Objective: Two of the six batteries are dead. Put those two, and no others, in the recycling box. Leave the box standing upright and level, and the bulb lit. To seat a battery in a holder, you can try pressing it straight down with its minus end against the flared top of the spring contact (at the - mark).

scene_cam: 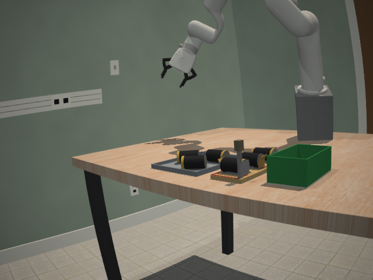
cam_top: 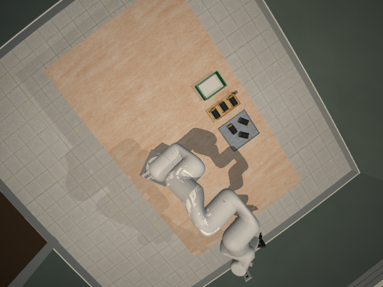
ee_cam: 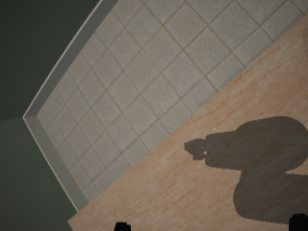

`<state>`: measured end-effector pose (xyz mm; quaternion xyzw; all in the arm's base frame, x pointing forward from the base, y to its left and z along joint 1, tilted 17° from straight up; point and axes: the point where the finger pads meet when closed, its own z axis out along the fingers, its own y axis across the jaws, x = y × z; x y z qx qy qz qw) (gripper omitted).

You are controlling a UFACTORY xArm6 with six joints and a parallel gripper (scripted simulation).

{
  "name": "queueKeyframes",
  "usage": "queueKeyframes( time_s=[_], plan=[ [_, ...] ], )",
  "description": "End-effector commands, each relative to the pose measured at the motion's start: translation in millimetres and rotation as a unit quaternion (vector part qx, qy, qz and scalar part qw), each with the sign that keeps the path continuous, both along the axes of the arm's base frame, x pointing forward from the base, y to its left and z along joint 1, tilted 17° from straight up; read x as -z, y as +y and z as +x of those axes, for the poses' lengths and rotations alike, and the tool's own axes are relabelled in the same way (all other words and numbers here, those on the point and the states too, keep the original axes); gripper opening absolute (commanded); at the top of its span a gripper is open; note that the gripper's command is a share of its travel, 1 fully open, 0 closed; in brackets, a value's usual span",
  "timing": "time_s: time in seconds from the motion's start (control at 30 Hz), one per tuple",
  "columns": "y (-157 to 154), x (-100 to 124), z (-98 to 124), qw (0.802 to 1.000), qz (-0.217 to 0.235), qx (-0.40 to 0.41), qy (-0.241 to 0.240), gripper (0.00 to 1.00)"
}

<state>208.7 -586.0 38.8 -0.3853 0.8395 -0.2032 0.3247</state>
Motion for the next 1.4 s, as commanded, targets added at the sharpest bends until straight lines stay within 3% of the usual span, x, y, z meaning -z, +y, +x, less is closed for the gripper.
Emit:
queueKeyframes(
  time_s=[0.0, 0.67, 1.03, 1.1, 1.13, 1.37],
  plan=[
    [-1.7, -2.3, -0.3, 1.000, -0.002, 0.000, 0.000, 1.00],
    [1.8, -2.5, 5.6, 1.000, -0.008, -0.012, 0.004, 1.00],
    [57.2, -6.1, 83.3, 0.975, -0.097, -0.193, 0.049, 1.00],
    [57.2, -6.1, 83.3, 0.975, -0.097, -0.193, 0.049, 1.00],
    [72.0, -7.2, 100.4, 0.963, -0.118, -0.237, 0.057, 1.00],
    [107.0, -9.8, 136.0, 0.925, -0.167, -0.334, 0.072, 1.00]
  ],
)
